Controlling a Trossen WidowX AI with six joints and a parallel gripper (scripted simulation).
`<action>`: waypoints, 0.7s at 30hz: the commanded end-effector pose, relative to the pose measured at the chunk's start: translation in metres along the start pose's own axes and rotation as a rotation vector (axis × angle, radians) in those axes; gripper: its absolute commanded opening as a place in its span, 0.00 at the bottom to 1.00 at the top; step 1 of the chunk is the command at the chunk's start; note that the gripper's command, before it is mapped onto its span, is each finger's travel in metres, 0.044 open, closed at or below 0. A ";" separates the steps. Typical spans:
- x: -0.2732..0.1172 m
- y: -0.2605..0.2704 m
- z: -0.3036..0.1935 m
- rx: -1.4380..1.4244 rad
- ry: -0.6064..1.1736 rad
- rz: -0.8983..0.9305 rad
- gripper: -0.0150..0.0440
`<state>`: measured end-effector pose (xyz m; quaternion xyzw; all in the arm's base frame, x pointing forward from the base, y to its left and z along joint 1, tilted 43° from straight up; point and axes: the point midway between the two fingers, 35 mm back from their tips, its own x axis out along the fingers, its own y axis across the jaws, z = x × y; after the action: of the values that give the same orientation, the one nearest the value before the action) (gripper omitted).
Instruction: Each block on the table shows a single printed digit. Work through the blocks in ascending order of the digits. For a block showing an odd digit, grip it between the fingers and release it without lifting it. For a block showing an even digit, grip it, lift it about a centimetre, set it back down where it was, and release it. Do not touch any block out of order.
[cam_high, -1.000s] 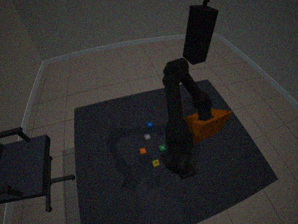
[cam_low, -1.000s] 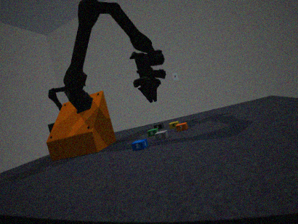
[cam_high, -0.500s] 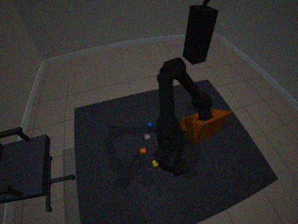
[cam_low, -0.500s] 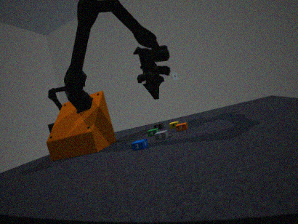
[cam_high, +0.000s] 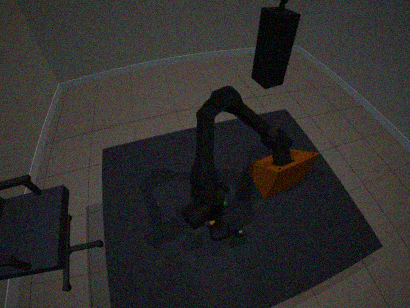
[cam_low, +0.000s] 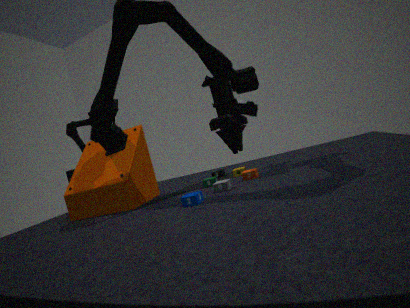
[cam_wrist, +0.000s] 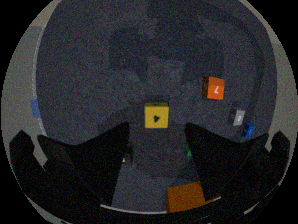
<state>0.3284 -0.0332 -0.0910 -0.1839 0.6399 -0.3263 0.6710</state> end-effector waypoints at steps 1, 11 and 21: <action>0.019 -0.002 -0.007 -0.016 0.011 -0.012 0.86; 0.031 -0.002 -0.007 -0.016 0.011 -0.012 0.93; 0.047 -0.002 -0.007 -0.016 0.011 -0.013 0.93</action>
<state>0.3242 -0.0601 -0.1198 -0.1869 0.6403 -0.3262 0.6698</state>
